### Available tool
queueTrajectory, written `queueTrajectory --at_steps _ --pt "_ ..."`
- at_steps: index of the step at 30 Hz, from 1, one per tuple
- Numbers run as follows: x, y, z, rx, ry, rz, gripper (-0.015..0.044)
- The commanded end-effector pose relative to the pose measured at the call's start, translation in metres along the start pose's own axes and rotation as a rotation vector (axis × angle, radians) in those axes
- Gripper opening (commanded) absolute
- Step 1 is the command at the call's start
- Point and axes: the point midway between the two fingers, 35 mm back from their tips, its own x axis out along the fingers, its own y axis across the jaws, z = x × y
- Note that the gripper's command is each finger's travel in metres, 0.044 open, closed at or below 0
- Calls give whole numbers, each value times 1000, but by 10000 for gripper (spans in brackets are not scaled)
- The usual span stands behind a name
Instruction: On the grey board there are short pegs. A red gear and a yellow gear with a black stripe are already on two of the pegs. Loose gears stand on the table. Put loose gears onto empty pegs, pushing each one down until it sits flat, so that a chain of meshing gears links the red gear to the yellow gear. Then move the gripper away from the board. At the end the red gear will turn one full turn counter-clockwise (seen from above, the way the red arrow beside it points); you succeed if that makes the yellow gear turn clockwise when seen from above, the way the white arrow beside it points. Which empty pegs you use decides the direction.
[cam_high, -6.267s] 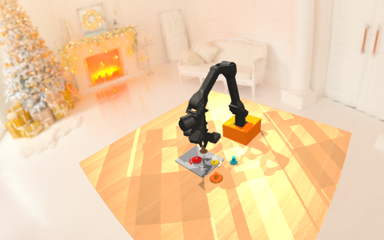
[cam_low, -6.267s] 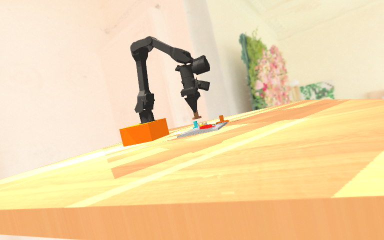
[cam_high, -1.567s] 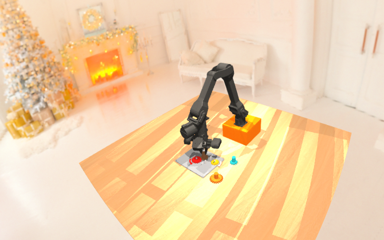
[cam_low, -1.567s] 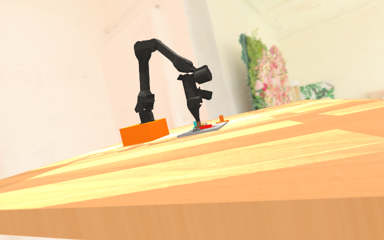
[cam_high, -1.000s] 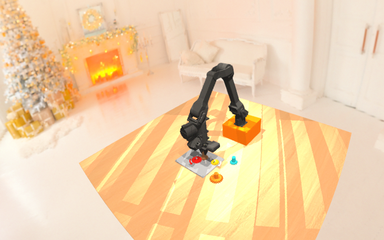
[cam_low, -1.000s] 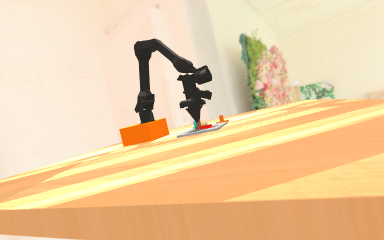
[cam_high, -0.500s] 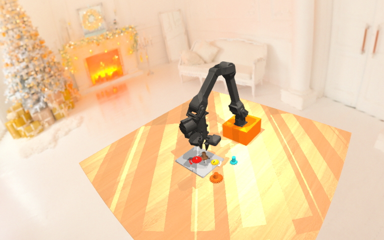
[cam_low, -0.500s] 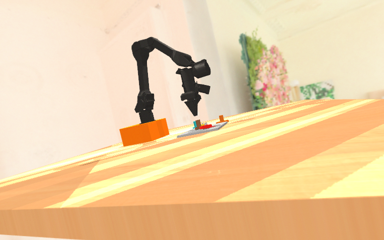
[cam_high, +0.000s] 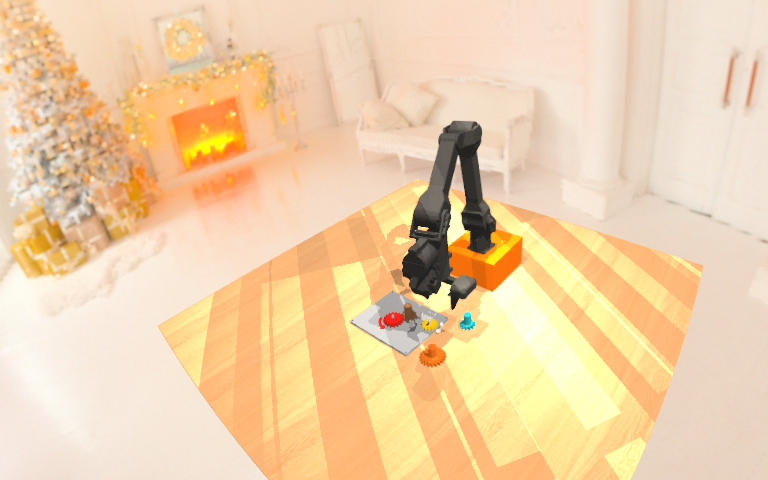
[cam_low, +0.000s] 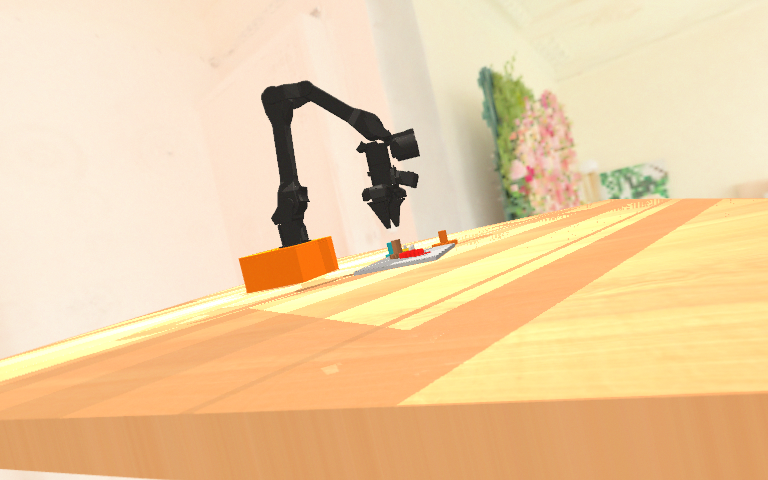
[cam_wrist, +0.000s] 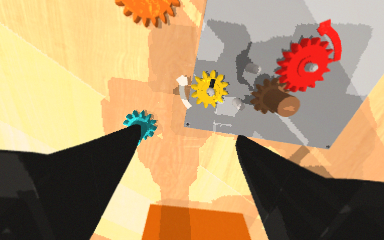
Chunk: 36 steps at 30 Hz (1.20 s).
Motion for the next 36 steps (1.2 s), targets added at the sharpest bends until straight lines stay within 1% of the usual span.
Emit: queueTrajectory --at_steps 1,11,18,24,36 --pt "-1 51 -33 120 -15 2 440" --pt "-1 60 -37 136 -15 3 440" --pt "21 60 -37 136 -14 3 440" --pt "24 60 -37 136 -14 3 440" --pt "43 60 -37 136 -14 3 440"
